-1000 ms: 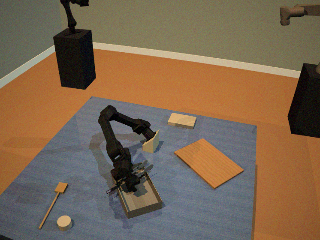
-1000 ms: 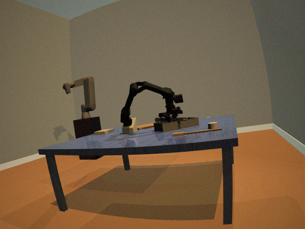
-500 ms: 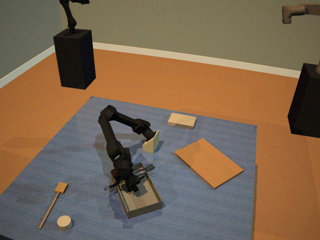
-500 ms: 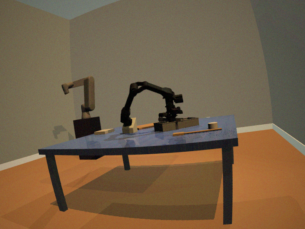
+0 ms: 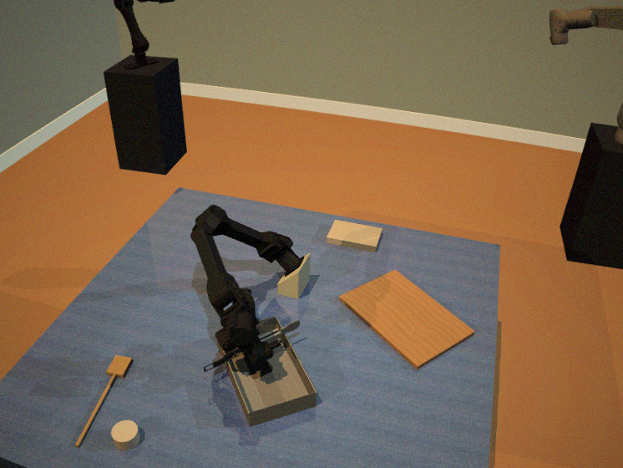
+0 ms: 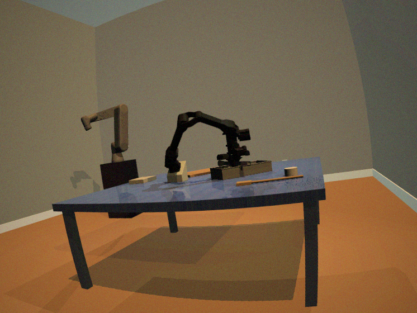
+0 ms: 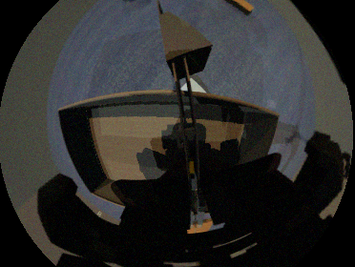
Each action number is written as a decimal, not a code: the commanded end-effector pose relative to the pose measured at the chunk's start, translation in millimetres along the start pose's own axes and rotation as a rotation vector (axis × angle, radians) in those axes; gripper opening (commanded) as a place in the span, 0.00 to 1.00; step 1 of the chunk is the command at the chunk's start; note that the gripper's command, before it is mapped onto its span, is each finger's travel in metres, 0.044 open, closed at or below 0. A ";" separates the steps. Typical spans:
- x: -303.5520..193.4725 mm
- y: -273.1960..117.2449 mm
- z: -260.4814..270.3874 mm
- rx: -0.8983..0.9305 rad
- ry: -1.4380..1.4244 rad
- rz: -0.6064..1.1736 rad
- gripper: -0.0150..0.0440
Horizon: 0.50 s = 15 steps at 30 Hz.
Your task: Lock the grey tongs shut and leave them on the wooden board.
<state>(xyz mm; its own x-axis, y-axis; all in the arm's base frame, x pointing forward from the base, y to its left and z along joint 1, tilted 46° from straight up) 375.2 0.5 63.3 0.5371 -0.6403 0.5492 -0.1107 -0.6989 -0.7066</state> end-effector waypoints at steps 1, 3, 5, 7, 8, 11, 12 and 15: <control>0.7 -12.5 2.8 0.004 0.001 0.000 0.00; 1.5 -31.0 5.4 0.006 0.000 0.001 0.00; 1.7 -58.4 7.1 0.007 -0.001 0.002 0.00; 0.8 -89.2 6.1 0.006 -0.002 0.002 0.00; 0.0 -104.6 4.5 0.004 -0.003 0.001 0.00; -1.8 -127.5 0.6 0.001 -0.003 -0.001 0.00; -1.8 -127.5 0.6 0.001 -0.003 -0.001 0.00; -1.8 -127.5 0.6 0.001 -0.003 -0.001 0.00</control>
<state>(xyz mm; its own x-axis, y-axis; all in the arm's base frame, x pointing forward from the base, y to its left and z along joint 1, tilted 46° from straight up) 388.5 91.5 150.2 0.5465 -0.6295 0.5523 -0.0917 -0.7005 -0.7077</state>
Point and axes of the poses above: the point midway between the two fingers, 35 mm back from their tips, its own y axis out along the fingers, its own z axis across the jaws, x = y × z, the point moved 10 cm from there along -y, back along the fingers, and after that the axes turned 14 degrees about y, right-handed, at the moved point
